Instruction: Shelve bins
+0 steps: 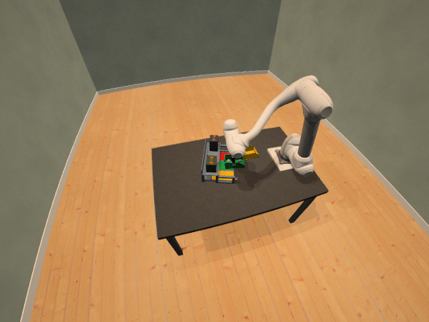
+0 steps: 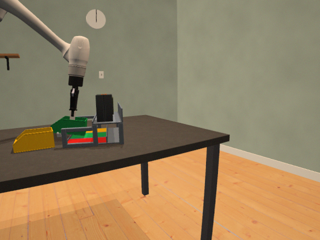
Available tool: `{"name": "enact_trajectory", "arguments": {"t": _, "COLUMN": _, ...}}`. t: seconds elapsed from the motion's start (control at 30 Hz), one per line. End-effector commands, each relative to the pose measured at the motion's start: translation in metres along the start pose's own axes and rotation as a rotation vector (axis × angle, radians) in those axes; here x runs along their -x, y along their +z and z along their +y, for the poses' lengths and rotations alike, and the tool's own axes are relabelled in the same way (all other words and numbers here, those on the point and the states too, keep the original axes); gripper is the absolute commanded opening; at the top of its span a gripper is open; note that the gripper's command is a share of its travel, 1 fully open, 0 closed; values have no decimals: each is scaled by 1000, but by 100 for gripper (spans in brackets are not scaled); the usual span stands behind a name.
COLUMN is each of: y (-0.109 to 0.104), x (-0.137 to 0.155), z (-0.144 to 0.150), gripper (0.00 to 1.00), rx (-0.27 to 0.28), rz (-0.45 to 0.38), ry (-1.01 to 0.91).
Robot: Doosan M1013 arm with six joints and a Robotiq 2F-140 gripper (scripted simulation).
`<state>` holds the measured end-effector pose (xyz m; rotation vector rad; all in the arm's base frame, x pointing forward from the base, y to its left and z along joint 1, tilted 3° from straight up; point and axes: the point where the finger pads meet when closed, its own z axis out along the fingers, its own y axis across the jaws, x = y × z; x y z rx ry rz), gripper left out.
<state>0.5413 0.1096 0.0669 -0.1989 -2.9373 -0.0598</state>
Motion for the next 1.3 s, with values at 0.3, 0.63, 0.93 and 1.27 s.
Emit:
{"name": "enact_trajectory", "arguments": {"t": 0.3, "y": 3, "x": 0, "z": 0, "gripper": 10, "rx": 0, "rz": 0, "ry": 0}}
{"name": "enact_trajectory", "arguments": {"t": 0.63, "y": 6, "x": 1, "z": 0, "gripper": 10, "rx": 0, "rz": 0, "ry": 0}}
{"name": "enact_trajectory", "arguments": {"t": 0.93, "y": 9, "x": 1, "z": 0, "gripper": 10, "rx": 0, "rz": 0, "ry": 0}}
{"name": "enact_trajectory", "arguments": {"t": 1.27, "y": 10, "x": 1, "z": 0, "gripper": 10, "rx": 0, "rz": 0, "ry": 0}}
